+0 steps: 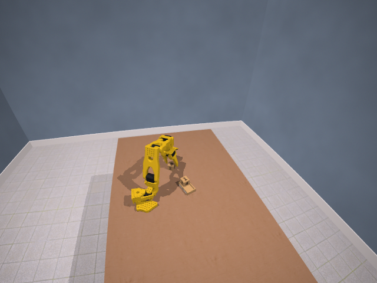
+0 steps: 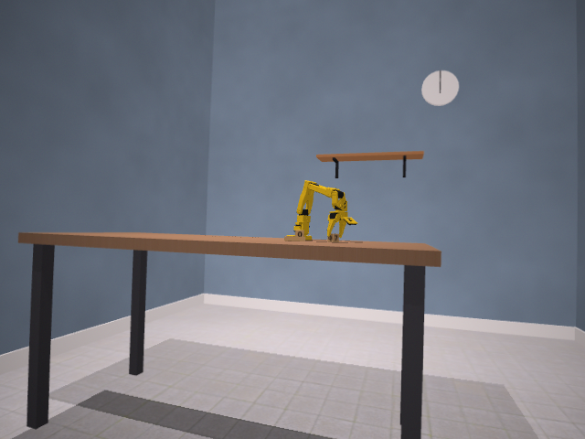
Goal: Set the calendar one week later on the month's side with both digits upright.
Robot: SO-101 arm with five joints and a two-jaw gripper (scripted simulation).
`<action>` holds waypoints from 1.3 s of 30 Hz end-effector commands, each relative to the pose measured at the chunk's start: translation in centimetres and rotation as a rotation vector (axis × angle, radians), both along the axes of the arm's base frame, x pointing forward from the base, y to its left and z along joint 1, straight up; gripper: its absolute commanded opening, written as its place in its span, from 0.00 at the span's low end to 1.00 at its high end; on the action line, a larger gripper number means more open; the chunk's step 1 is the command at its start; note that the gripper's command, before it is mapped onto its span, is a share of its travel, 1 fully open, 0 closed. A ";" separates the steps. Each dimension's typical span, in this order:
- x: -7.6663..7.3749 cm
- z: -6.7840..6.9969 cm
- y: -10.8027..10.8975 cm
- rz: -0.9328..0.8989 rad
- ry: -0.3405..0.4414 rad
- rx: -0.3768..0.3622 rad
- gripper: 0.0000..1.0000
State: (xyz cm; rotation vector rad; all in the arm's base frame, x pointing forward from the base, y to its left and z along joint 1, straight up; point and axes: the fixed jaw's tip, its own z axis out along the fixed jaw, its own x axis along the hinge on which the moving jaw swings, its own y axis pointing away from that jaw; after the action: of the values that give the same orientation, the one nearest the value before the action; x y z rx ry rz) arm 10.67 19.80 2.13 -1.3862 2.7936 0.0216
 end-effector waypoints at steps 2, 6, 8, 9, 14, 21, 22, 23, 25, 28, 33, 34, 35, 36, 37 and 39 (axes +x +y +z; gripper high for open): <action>0.0 0.3 0.3 -0.001 -0.011 0.022 0.35; 0.0 0.3 0.3 -0.001 -0.011 0.022 0.34; 0.1 0.3 0.3 -0.001 -0.011 0.022 0.33; 0.1 0.3 0.3 -0.001 -0.011 0.022 0.33; 0.2 0.3 0.2 -0.001 -0.011 0.022 0.31; 0.4 0.3 0.0 -0.001 -0.012 0.021 0.26; 0.4 0.3 0.0 -0.001 -0.012 0.021 0.26; 0.5 0.3 0.0 -0.001 -0.012 0.021 0.25; 0.5 0.3 -0.1 -0.001 -0.012 0.021 0.24; 0.6 0.3 -0.1 -0.001 -0.013 0.021 0.21; 0.7 0.3 -0.2 -0.001 -0.013 0.021 0.20; 0.7 0.3 -0.2 -0.001 -0.013 0.021 0.19; 0.8 0.3 -0.2 -0.001 -0.013 0.021 0.19; 0.8 0.3 -0.2 -0.001 -0.013 0.021 0.19; 0.8 0.3 -0.3 -0.001 -0.013 0.021 0.18; 0.8 0.3 -0.3 -0.001 -0.013 0.021 0.18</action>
State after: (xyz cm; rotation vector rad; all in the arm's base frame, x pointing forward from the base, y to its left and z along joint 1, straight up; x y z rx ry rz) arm 11.13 19.34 1.99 -1.3866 2.8001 0.0151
